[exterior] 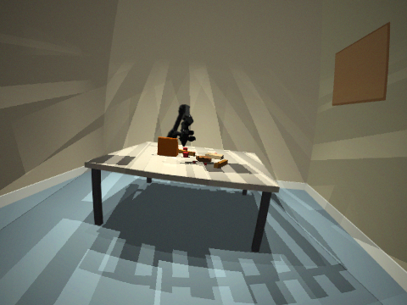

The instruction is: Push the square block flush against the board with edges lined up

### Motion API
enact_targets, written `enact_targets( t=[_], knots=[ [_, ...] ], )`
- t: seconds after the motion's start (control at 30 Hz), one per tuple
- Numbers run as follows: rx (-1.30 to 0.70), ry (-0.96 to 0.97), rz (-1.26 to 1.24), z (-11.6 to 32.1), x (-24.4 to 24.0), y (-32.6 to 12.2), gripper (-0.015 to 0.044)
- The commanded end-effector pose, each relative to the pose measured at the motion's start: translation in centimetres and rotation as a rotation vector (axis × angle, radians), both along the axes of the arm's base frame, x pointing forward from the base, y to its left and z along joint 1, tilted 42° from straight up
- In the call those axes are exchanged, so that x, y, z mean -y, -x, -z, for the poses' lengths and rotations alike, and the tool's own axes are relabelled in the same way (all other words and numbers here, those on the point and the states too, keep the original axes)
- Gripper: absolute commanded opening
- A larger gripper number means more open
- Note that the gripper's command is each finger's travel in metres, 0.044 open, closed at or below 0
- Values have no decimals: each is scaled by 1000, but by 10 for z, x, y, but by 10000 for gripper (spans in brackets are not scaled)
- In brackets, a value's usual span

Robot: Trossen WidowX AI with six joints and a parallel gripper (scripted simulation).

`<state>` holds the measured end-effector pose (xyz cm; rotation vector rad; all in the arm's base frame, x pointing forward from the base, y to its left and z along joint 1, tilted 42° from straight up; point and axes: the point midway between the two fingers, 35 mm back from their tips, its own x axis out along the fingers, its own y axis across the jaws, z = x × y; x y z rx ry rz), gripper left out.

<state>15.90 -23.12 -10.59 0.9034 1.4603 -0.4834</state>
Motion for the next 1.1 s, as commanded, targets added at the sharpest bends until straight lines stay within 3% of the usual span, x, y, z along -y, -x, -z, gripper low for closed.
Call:
enact_targets(
  t=[0.0, 1.07],
  knots=[
    [47, -40, -146, -2, -11, -12, 0],
    [477, -323, -1086, -32, -112, -72, 0]
  ],
)
